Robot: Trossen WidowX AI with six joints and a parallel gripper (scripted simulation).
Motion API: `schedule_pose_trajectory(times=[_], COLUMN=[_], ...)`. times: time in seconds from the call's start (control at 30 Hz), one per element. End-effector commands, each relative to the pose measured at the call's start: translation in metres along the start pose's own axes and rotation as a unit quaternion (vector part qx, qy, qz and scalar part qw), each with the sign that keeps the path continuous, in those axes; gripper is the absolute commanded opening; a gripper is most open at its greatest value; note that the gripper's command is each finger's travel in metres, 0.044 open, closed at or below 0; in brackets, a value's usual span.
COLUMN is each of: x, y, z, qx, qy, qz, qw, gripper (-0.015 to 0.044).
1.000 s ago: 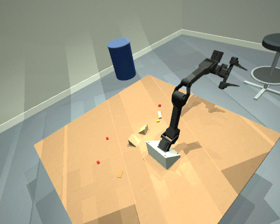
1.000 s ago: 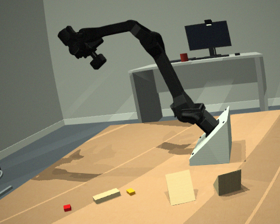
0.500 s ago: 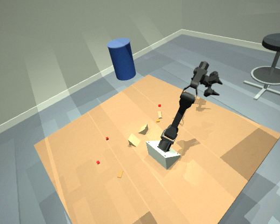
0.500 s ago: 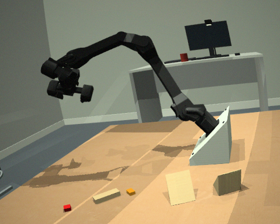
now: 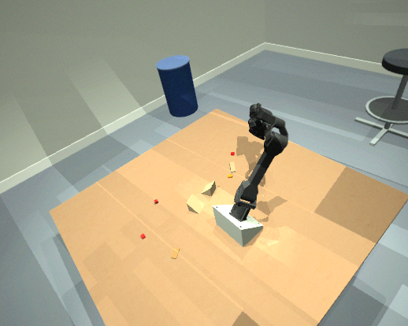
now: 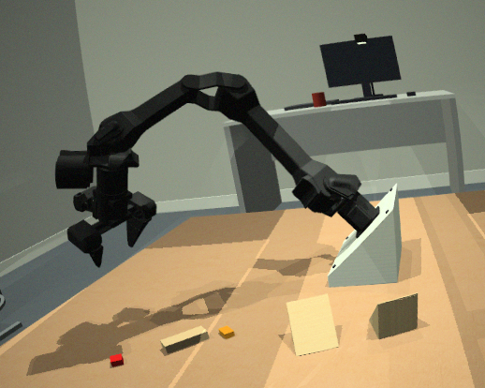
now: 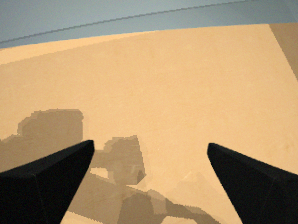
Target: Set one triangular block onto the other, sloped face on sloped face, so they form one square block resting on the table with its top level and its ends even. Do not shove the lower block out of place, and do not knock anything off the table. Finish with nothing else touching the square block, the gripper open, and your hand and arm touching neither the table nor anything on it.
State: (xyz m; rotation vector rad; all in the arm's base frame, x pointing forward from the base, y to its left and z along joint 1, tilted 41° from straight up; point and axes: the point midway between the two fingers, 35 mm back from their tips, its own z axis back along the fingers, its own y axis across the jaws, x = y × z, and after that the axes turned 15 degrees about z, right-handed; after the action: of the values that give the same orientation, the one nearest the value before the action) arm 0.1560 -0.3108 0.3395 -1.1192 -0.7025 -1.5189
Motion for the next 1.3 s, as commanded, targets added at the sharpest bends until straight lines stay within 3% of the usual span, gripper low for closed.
schedule_pose_trajectory(times=[0.0, 0.17, 0.33, 0.47, 0.63, 0.7, 1.27], x=[-0.051, -0.103, -0.18, -0.24, -0.316, -0.333, -0.34], y=[0.047, 0.08, 0.105, 0.107, 0.085, 0.075, 0.076], z=[0.02, 0.045, 0.084, 0.116, 0.155, 0.163, 0.157], qx=[0.067, 0.126, 0.187, 0.222, 0.241, 0.24, 0.24], qy=[0.035, 0.057, 0.064, 0.055, 0.025, 0.016, 0.014], qz=[0.143, 0.283, 0.496, 0.648, 0.824, 0.86, 0.864], qw=[0.987, 0.949, 0.846, 0.727, 0.512, 0.45, 0.442], gripper=[0.044, 0.044, 0.044, 0.044, 0.044, 0.044, 0.044])
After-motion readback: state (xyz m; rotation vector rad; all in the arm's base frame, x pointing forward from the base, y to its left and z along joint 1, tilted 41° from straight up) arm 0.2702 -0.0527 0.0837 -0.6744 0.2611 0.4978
